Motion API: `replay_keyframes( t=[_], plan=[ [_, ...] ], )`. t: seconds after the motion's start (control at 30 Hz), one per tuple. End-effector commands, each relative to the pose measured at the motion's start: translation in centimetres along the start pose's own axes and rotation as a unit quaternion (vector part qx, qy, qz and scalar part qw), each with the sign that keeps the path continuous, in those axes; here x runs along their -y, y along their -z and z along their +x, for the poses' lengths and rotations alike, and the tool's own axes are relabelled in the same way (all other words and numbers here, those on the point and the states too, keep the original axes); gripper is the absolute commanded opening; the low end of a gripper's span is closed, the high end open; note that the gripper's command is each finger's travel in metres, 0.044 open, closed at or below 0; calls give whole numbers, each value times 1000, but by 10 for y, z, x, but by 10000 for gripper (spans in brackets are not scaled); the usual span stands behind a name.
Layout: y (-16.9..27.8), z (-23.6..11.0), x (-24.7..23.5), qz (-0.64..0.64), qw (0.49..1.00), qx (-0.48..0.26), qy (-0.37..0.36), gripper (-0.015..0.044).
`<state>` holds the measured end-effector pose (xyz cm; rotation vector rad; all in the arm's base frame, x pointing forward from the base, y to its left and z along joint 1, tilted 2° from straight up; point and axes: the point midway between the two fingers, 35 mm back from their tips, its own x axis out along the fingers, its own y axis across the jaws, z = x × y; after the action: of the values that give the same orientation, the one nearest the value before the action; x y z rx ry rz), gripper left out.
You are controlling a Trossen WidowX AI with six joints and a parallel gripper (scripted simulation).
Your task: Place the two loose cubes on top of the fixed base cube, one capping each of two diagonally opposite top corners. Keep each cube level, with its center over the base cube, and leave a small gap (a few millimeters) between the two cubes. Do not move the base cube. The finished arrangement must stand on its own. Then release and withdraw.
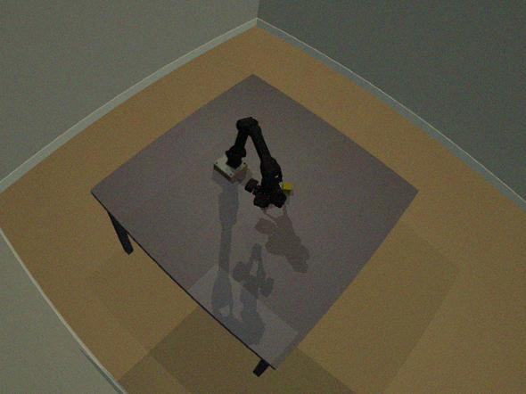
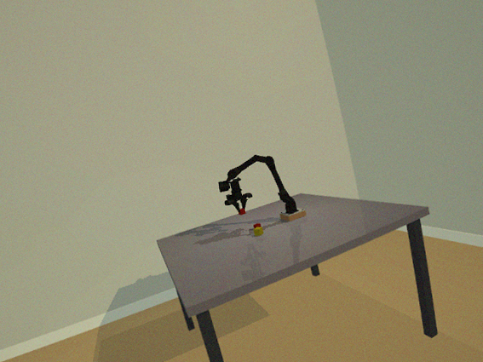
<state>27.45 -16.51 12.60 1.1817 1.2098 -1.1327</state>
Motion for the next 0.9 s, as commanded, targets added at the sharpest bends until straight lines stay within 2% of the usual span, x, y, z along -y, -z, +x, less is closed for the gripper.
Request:
replay_keyframes(
  t=[0.0,0.87],
  plan=[
    [10,0,-7,-38,999,-1,-2,105],
    [88,16,-43,-300,954,-3,-4,105]
  ],
)
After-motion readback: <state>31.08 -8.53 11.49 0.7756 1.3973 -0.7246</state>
